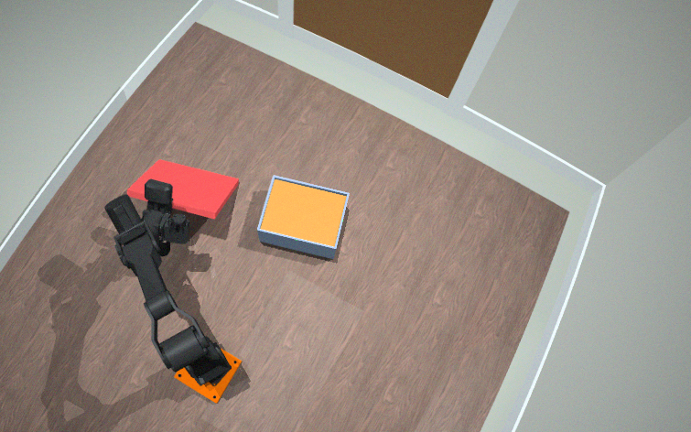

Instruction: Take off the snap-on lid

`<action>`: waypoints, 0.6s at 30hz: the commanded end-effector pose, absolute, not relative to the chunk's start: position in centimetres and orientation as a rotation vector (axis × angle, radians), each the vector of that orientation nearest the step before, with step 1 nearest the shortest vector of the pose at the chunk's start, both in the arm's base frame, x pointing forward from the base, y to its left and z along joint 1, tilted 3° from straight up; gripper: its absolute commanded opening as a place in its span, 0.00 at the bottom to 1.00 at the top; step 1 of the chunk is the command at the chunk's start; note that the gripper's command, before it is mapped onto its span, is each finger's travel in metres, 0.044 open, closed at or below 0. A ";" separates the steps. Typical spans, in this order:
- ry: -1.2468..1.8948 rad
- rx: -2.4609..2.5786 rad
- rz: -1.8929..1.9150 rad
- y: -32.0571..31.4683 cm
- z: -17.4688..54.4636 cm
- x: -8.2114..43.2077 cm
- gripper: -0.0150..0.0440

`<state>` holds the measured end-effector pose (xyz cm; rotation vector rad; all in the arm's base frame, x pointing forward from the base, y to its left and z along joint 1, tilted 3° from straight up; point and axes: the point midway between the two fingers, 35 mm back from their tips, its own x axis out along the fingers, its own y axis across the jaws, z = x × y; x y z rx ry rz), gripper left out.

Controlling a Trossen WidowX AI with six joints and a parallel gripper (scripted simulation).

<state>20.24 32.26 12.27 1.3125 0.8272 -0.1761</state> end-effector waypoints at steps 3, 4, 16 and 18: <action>0.831 1.302 -0.182 32.1 11.4 20.2 0.25; 0.831 1.302 -0.182 32.1 11.3 20.2 0.25; 0.831 1.302 -0.182 32.1 10.3 20.2 0.25; 0.831 1.302 -0.182 32.1 10.2 20.2 0.25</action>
